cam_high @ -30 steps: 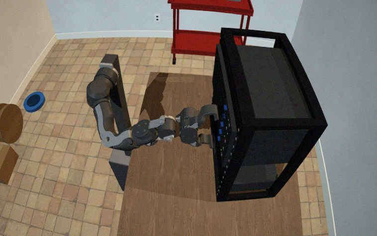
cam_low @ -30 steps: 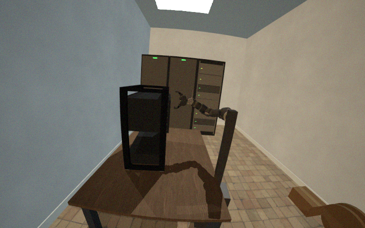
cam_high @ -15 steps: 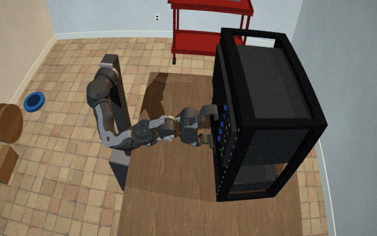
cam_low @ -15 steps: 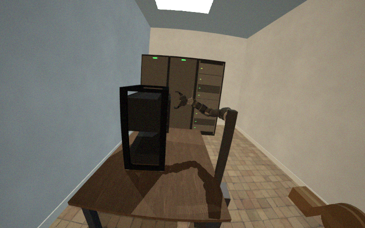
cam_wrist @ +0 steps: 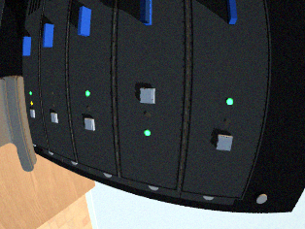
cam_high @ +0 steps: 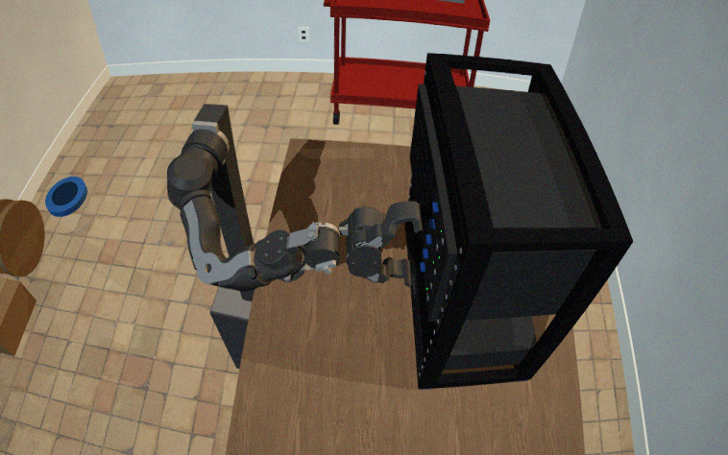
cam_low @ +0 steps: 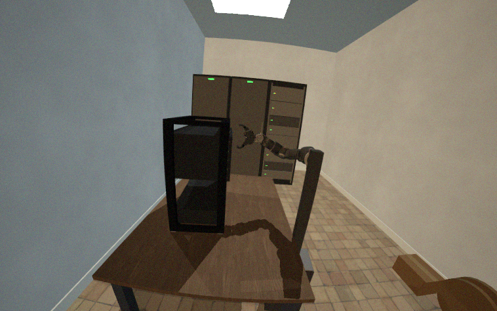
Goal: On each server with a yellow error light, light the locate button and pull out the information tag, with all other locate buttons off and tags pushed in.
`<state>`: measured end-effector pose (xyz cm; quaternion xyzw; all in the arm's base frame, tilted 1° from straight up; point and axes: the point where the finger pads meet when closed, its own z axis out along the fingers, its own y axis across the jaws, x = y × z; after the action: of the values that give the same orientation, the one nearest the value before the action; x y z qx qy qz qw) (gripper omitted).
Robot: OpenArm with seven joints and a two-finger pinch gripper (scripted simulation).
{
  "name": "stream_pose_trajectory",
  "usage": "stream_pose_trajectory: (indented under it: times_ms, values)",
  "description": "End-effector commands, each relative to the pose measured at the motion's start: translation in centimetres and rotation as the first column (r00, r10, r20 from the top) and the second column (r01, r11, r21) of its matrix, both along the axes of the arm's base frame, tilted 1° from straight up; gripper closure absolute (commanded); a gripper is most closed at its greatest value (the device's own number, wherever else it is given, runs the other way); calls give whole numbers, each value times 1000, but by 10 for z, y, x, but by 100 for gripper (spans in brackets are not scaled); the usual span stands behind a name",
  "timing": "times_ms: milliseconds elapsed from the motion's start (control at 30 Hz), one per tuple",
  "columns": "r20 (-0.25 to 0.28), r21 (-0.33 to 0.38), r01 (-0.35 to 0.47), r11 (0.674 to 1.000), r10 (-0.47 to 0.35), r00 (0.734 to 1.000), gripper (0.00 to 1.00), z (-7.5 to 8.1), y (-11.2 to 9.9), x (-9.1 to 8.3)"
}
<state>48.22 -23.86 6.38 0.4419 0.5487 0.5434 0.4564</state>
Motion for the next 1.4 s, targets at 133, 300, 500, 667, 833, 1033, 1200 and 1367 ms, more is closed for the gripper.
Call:
stream_pose_trajectory:
  times_ms: [133, 300, 500, 667, 833, 1033, 1200, 1367]
  values:
    - [-8, -2, -2, 1000, 2, 1000, 0, -2, 0, 0]
    - [-8, -2, -2, 1000, 2, 1000, 0, -2, 0, 0]
    - [-8, -2, -2, 1000, 2, 1000, 0, -2, 0, 0]
    - [-9, -1, 0, 1000, 0, 1000, 0, 7, 0, 0]
    - [-9, -1, -1, 1000, 1, 1000, 0, 36, 1, 0]
    - [-8, -2, -2, 1000, 2, 1000, 0, 41, 1, 0]
    - [-8, -2, -2, 1000, 2, 1000, 0, 41, 1, 0]
    - [-8, -2, -2, 1000, 2, 1000, 0, 41, 1, 0]
